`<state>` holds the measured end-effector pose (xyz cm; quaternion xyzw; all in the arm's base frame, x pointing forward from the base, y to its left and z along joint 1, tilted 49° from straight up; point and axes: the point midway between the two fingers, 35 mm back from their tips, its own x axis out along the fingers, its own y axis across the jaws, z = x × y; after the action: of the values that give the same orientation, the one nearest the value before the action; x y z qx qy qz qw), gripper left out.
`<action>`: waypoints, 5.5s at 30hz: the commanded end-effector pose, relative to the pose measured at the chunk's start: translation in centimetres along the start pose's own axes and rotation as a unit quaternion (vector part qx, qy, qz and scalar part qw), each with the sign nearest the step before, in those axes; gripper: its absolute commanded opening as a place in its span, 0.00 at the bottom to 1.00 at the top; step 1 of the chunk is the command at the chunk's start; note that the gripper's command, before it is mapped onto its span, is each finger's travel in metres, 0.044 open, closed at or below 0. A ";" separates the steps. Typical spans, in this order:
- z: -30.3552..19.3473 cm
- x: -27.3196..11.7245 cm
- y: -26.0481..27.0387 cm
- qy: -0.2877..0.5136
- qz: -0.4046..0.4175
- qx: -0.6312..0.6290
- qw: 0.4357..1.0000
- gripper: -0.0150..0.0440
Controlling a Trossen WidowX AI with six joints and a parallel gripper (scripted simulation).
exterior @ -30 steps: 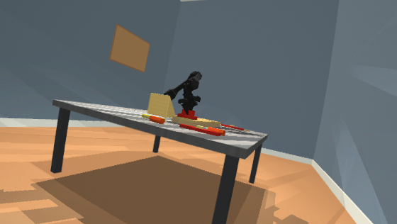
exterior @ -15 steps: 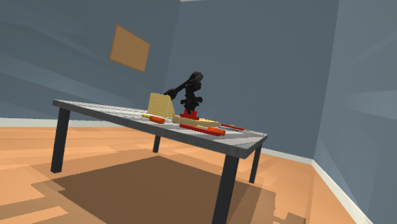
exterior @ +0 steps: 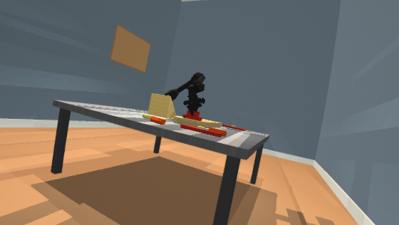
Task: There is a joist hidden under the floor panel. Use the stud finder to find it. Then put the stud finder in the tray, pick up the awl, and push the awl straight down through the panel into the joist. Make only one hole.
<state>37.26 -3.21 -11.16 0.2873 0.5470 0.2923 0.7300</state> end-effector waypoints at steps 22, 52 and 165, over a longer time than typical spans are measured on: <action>0.0 0.1 5.4 0.000 0.005 0.000 1.000 0.25; 0.0 0.1 11.6 0.000 0.007 0.001 1.000 0.25; 0.3 -0.3 33.3 -0.001 0.010 0.003 1.000 0.25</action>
<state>33.70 18.72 13.78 0.2950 0.5441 0.2986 0.7265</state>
